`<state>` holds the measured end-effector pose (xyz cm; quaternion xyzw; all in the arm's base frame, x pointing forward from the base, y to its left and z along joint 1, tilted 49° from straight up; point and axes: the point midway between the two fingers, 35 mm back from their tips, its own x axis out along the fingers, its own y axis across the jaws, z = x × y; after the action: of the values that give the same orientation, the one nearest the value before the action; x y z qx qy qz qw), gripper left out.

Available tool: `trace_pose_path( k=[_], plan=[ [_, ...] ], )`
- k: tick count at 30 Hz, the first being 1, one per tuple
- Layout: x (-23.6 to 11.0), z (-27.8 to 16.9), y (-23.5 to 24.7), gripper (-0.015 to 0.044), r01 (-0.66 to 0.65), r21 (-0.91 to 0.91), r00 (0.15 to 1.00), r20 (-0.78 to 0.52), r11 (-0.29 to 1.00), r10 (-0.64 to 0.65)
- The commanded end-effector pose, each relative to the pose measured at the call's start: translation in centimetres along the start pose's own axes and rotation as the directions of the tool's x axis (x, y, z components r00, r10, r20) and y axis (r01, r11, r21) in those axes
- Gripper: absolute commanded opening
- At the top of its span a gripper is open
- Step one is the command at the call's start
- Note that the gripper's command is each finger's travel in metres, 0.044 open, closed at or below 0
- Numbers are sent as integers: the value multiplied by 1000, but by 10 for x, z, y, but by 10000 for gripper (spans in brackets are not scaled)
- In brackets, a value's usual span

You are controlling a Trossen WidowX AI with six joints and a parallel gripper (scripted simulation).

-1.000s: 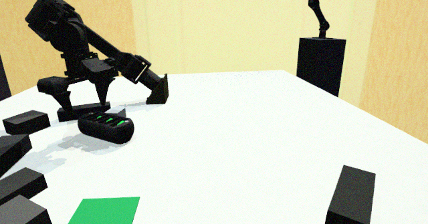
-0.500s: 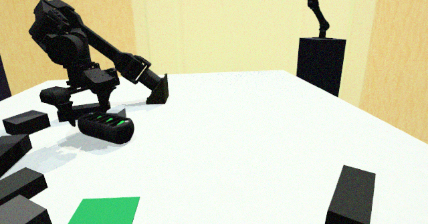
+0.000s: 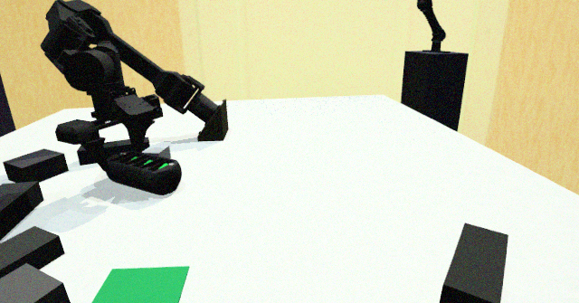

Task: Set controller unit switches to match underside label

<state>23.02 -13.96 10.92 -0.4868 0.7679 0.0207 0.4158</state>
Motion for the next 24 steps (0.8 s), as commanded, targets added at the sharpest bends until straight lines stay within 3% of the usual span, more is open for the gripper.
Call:
trace_pose_path(
  k=[1,5,14,24],
  plan=[
    [1,-1,0,268,4,-4,1000,-6,1000,-4],
    [1,-1,0,242,4,-4,1000,-6,1000,-4],
    [1,2,-4,5,4,-3,1000,-6,1000,-4],
    [0,6,-12,0,5,-3,1000,-6,1000,-5]
  ],
)
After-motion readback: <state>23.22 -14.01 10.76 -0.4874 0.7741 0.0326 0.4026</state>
